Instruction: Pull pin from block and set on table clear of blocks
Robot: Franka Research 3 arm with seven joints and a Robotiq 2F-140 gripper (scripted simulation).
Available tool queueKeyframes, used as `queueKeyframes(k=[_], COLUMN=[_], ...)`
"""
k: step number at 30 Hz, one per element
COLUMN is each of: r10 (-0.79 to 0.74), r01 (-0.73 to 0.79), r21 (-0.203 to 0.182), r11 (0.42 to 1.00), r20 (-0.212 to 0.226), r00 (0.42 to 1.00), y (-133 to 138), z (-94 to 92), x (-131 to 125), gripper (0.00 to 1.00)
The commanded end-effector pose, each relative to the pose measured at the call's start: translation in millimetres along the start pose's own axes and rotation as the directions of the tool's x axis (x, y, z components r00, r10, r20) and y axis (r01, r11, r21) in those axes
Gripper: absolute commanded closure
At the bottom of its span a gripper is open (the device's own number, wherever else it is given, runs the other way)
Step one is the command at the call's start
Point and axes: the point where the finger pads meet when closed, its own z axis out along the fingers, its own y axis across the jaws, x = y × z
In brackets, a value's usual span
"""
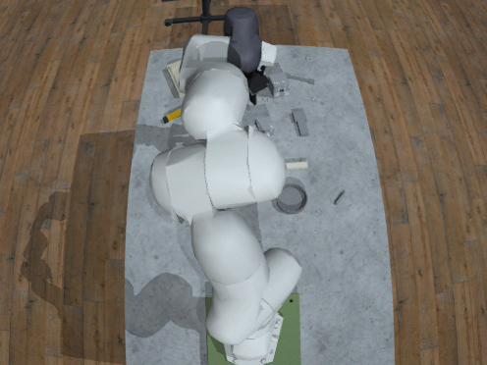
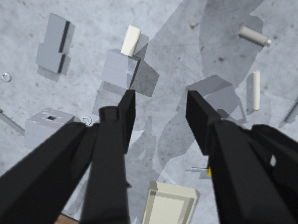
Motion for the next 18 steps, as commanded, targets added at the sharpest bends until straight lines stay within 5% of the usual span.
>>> queueKeyframes(k=[1,18], r10=[-0.012,-0.031], r01=[0.012,0.031], r21=[0.005,0.002], r11=[1.0,1.0], r20=[0.003,-0.037], r00=[1.0,0.999], y=[-0.4,13.6], z=[-1.8,33.1], x=[-1.6,2.4], gripper=[0.61,0.61])
